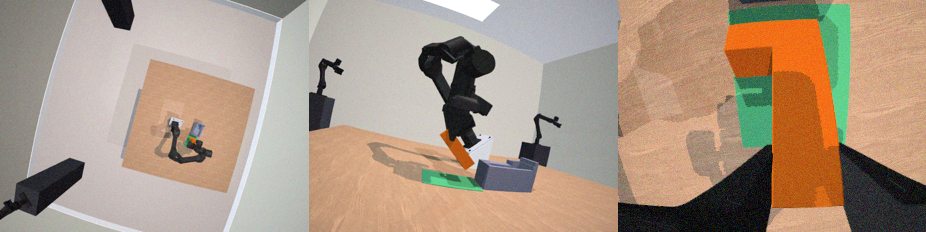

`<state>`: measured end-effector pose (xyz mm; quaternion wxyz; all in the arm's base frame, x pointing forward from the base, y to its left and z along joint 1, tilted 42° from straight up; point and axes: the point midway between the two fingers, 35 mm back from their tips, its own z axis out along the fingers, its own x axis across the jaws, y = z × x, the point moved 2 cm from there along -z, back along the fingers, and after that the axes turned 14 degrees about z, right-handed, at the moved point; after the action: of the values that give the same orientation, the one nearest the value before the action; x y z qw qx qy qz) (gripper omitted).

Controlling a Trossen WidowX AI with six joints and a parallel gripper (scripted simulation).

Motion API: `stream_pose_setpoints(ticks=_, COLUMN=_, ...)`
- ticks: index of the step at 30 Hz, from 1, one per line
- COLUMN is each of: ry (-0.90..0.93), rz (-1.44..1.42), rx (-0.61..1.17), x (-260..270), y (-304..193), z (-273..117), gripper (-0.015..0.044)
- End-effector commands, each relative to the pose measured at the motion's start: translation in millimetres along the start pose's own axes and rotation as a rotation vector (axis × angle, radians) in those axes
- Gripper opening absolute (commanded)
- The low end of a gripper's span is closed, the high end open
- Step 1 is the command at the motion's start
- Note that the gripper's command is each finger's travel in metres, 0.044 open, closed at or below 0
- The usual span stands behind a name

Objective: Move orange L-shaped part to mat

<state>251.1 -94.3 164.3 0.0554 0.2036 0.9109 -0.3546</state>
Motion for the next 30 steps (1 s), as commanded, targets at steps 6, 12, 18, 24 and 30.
stream_pose_setpoints(ticks=6, ry=0.001, rz=-0.004, rx=0.006, x=0.9, y=-0.5, z=14.7, gripper=0.0000)
stream_pose_setpoints(ticks=12, ry=0.000, rz=-0.004, rx=0.006, x=0.9, y=-0.6, z=23.8, gripper=0.0000)
stream_pose_setpoints(ticks=18, ry=0.000, rz=-0.004, rx=0.007, x=1.1, y=-0.9, z=33.1, gripper=0.0000)
stream_pose_setpoints(ticks=24, ry=0.000, rz=-0.004, rx=0.007, x=1.2, y=-1.0, z=35.4, gripper=0.0000)
stream_pose_setpoints(ticks=30, ry=0.000, rz=-0.004, rx=0.007, x=1.2, y=-1.0, z=35.4, gripper=0.0000)
